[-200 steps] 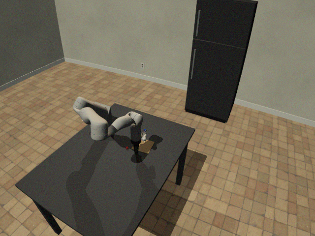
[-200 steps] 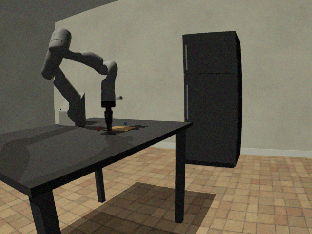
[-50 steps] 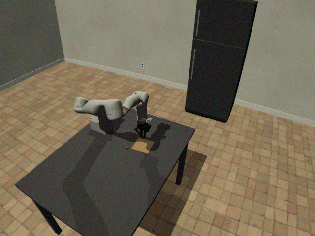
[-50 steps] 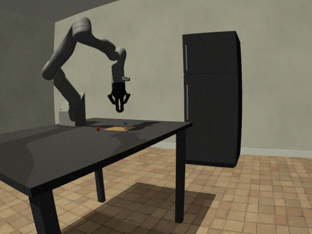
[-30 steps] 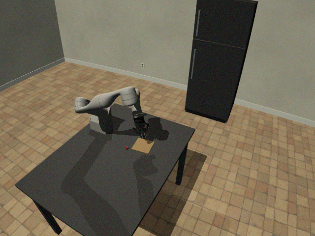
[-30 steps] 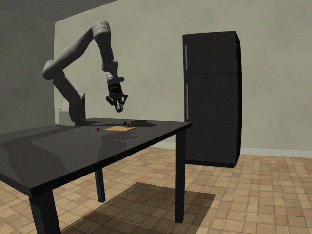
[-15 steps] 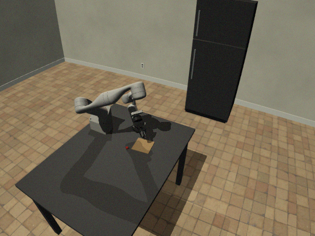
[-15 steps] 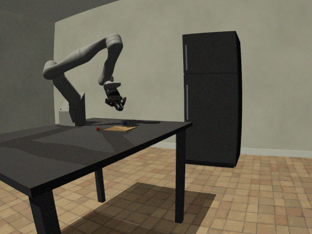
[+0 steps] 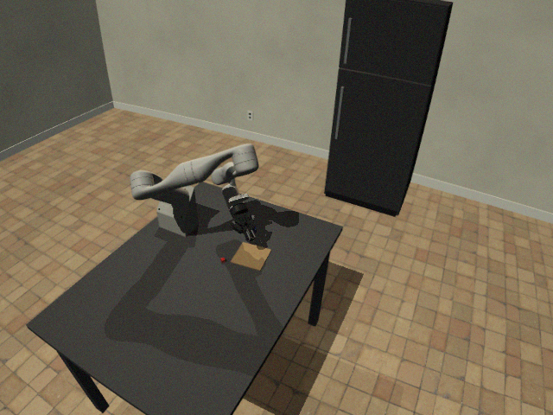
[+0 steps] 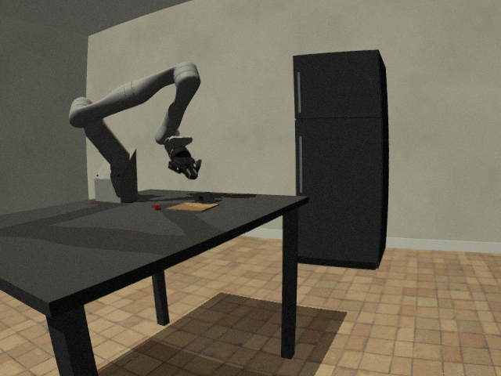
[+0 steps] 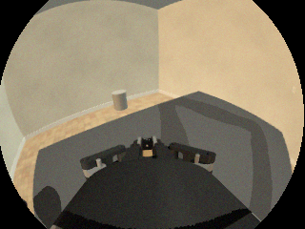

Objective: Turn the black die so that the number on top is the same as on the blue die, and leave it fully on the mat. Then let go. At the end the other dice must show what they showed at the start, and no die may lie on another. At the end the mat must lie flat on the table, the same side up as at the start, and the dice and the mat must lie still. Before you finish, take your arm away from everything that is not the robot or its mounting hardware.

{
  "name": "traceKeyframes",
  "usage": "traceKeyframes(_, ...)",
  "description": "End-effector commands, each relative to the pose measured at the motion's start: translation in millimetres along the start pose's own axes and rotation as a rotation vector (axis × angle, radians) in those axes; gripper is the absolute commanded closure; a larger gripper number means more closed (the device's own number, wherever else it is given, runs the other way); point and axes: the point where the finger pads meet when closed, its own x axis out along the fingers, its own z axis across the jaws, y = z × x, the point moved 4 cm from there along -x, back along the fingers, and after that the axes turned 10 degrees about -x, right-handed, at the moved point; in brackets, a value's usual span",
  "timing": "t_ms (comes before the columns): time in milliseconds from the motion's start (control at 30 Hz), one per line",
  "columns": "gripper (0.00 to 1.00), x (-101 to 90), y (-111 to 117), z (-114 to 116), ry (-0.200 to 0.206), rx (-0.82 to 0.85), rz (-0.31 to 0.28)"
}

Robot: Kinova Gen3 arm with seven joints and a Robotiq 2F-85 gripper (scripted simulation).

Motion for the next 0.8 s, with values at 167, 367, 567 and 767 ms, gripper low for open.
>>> traceKeyframes(167, 0.89, 1.1, -3, -1, -0.005, -0.003, -0.002)
traceKeyframes(367, 0.89, 8.3, -17, -3, -0.007, -0.004, -0.003)
traceKeyframes(567, 0.89, 19.3, -38, -7, -0.007, -0.004, -0.003)
traceKeyframes(767, 0.89, 26.7, -52, -9, -0.007, -0.004, -0.003)
